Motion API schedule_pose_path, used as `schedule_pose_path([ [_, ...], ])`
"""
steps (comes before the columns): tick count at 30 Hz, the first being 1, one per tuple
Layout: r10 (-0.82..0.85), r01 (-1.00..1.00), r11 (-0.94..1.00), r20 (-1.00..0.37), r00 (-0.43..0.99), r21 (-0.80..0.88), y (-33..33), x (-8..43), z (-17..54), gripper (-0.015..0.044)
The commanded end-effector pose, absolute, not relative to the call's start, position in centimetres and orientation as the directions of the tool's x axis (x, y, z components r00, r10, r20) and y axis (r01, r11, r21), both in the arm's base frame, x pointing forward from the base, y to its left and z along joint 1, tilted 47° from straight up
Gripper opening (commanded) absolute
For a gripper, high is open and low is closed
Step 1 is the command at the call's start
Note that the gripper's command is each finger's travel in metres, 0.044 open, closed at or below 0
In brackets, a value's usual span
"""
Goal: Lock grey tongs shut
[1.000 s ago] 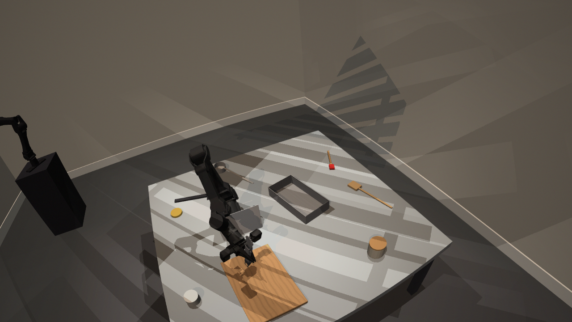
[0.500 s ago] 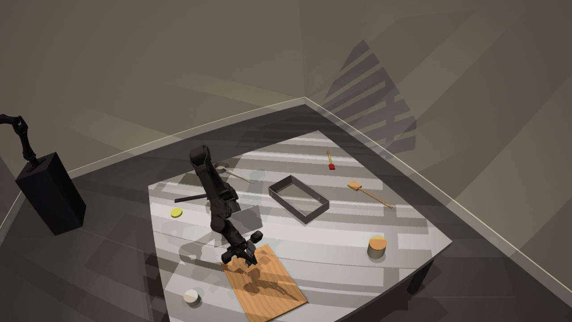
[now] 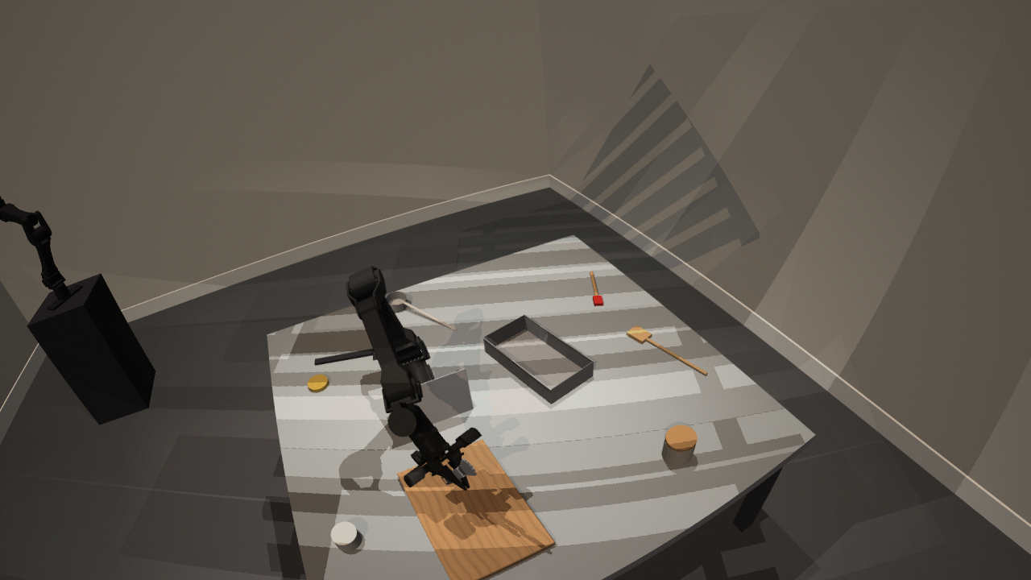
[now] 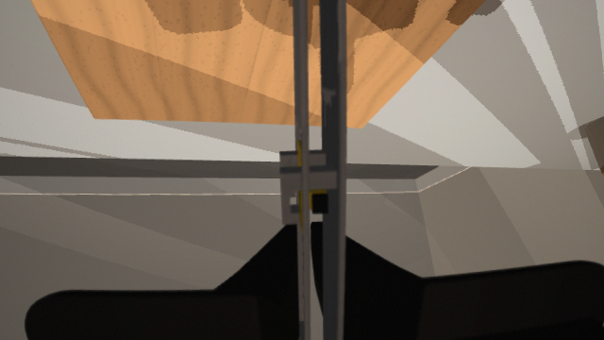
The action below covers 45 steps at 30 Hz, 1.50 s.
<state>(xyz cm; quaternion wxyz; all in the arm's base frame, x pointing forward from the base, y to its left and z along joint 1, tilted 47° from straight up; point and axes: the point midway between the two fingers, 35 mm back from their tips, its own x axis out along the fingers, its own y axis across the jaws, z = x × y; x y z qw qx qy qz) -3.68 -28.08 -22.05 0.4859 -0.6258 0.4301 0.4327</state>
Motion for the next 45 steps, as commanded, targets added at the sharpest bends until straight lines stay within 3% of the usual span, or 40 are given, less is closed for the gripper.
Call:
schedule_pose_path([
  [1,-0.071,-0.960,-0.156,-0.967,0.245,-0.231,-29.1,-3.8,-22.5,-0.0150],
  [22,0.236,-0.962,-0.140,-0.952,0.197,-0.234,-30.0,-3.5,-23.8,-0.0150],
  [45,0.541,-0.964,-0.160,-0.835,0.096,-0.215,-30.5,-3.0,-21.9,-0.0150],
])
